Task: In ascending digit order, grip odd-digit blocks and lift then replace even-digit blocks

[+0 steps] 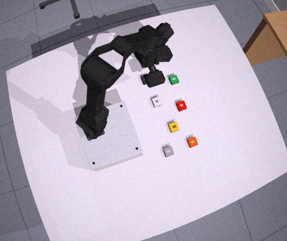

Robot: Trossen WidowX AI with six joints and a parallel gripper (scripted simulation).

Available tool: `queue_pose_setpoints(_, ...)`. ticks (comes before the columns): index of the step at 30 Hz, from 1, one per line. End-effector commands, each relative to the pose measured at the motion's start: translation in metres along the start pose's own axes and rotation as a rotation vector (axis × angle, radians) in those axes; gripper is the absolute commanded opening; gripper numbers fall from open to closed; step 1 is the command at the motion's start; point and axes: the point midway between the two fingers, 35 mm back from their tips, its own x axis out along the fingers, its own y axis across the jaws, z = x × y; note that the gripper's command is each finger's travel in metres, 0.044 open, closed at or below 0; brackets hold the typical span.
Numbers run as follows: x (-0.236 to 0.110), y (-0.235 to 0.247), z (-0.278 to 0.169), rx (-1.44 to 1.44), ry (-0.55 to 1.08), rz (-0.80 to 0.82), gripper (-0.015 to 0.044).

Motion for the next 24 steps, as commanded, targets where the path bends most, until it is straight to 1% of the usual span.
queue_pose_setpoints(1, -0.032, 0.0, 0.001, 0.005, -0.018, 0.007, 0.019)
queue_pose_setpoints(4, -0.032, 0.0, 0.001, 0.005, -0.018, 0.007, 0.012)
queue_pose_setpoints(13, -0.032, -0.002, 0.002, 0.005, -0.018, 0.007, 0.012)
queue_pose_setpoints(15, -0.033, -0.019, 0.009, 0.001, -0.016, 0.007, 0.012)
queue_pose_setpoints(19, -0.033, -0.07, 0.026, -0.009, -0.014, 0.008, 0.012)
queue_pose_setpoints(24, -0.033, -0.136, 0.032, -0.02, -0.014, 0.008, 0.012)
